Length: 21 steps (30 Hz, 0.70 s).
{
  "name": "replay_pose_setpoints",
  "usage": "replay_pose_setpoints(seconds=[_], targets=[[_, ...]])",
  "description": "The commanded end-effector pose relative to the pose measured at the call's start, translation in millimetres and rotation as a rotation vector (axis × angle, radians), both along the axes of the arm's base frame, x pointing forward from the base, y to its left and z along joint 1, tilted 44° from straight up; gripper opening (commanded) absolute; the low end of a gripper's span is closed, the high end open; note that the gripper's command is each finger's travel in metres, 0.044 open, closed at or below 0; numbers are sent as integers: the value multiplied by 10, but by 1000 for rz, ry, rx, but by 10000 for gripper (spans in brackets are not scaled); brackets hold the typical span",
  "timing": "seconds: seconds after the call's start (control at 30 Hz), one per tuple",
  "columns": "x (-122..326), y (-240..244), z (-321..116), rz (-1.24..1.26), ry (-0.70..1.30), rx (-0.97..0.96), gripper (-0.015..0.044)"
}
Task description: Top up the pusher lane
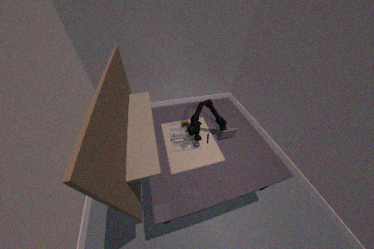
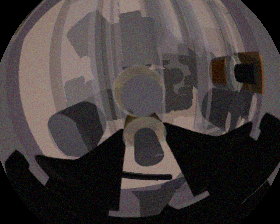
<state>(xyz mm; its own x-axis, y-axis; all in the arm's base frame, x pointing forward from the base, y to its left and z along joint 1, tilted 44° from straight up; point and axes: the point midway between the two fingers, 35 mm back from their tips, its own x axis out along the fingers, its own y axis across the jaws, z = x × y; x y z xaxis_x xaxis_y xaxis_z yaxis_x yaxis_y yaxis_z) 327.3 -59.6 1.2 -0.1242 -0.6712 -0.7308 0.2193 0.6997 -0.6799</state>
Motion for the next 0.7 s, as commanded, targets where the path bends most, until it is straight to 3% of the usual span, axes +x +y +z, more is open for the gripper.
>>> replay_pose_setpoints(seconds=[0.0,0.67], targets=[[19,-31,18,2,-12,-12,0],[-13,-23,15,2,-12,-12,0]])
